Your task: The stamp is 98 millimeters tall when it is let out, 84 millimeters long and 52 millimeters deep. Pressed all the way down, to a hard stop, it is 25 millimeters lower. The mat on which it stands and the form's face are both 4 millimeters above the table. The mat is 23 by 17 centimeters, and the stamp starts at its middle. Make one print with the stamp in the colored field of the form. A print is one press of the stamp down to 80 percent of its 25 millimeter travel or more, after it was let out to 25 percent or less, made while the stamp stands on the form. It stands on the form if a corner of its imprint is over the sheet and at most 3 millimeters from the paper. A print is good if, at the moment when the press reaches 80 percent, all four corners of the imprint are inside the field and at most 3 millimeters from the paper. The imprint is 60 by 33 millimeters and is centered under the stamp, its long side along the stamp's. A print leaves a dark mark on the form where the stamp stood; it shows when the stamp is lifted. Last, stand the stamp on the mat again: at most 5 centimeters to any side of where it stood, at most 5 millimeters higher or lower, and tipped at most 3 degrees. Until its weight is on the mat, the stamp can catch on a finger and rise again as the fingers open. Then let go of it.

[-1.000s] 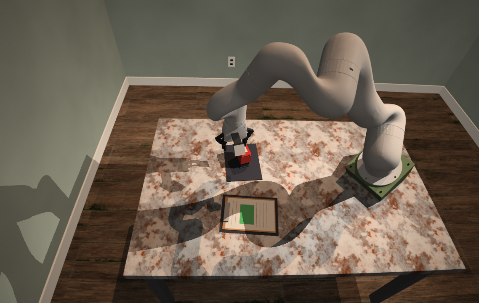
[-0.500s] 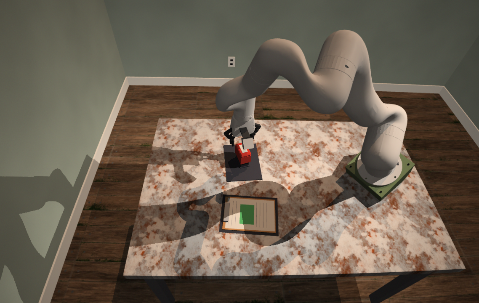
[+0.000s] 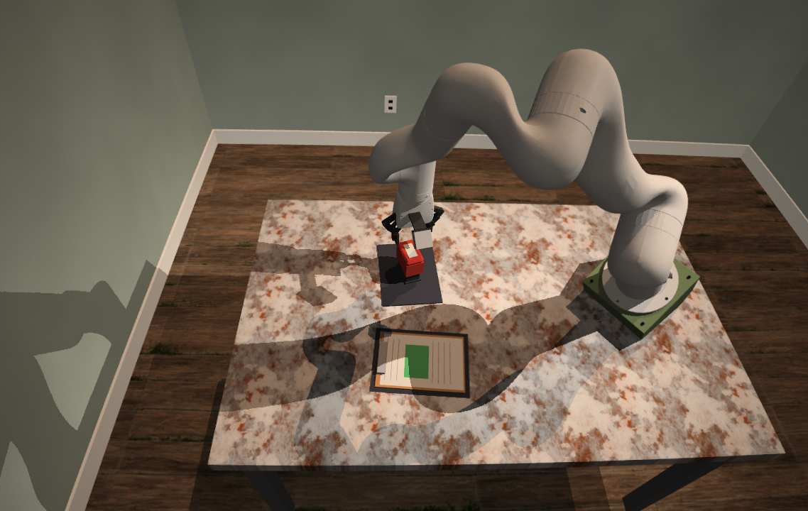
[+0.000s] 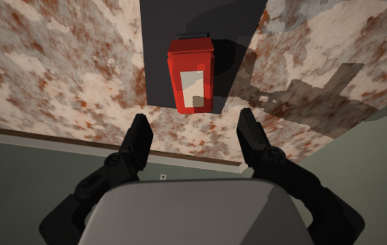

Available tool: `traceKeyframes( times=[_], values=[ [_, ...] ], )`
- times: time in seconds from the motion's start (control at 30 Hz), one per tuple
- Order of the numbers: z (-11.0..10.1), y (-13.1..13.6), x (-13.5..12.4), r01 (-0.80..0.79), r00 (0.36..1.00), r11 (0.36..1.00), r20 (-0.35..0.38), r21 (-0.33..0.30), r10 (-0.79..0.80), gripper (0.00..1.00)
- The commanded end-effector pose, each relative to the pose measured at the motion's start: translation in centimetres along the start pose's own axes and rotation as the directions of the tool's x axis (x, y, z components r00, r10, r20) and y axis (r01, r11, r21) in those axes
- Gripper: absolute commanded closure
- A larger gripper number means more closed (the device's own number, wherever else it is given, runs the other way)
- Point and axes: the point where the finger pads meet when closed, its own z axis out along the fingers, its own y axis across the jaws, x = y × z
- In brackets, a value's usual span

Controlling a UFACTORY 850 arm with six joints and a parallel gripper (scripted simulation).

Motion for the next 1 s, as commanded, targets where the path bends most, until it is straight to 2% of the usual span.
traceKeyframes(
  times=[0.0,0.43,0.67,0.9,0.97],
  values=[
    [-0.1,0.0,-0.1,0.001,1.0,1.0,0.001,-0.002,-0.001,0.0],
    [-0.1,0.0,-0.1,0.001,1.0,1.0,0.001,-0.002,-0.001,0.0],
    [-5.0,0.0,-0.1,0.001,1.0,1.0,0.001,-0.002,-0.001,0.0],
    [-5.0,0.0,0.0,0.004,1.0,1.0,0.001,-0.001,-0.004,0.0],
    [-4.9,0.6,2.1,0.072,0.997,0.997,0.001,0.006,-0.072,0.0]
  ],
)
